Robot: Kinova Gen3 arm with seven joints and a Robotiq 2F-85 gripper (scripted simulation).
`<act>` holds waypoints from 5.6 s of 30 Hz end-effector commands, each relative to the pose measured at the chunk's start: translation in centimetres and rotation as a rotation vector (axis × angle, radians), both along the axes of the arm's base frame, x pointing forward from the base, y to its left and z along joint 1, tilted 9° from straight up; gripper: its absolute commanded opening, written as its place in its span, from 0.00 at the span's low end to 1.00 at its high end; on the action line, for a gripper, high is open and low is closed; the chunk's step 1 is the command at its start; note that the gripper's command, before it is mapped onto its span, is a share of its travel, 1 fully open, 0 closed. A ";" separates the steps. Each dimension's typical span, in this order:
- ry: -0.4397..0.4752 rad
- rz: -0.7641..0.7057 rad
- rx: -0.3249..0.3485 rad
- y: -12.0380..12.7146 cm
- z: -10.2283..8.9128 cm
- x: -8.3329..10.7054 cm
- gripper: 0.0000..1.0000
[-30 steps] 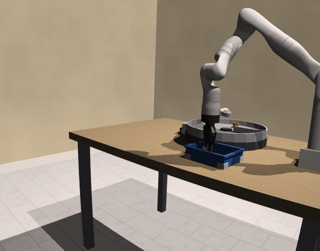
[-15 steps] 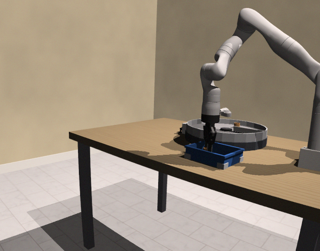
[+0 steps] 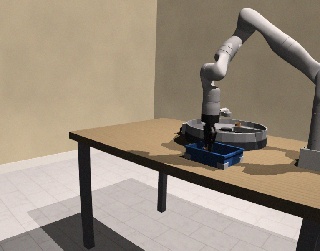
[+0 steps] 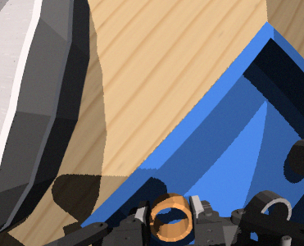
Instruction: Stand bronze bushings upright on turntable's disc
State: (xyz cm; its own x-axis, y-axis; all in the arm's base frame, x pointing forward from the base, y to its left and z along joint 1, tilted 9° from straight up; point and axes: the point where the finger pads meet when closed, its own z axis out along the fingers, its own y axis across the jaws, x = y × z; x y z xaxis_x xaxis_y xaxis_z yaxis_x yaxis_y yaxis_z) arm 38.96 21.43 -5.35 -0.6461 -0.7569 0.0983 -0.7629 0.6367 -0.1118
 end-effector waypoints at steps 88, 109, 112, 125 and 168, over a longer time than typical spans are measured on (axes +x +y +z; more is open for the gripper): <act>-0.001 0.000 0.000 1.6 10.6 -0.2 0.00; -0.001 0.000 0.000 -7.3 11.9 -0.1 0.00; -0.001 0.000 0.000 -8.2 12.1 0.0 0.00; -0.001 0.000 0.000 -18.4 13.6 0.1 0.00; -0.001 0.000 0.000 -22.8 14.2 0.2 0.00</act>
State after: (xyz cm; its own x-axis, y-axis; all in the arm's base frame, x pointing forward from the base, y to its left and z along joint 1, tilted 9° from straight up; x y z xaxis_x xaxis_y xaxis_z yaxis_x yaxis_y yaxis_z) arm 39.14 -1.37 8.84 -0.6462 -0.7568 0.0987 -0.7629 0.6369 -0.1108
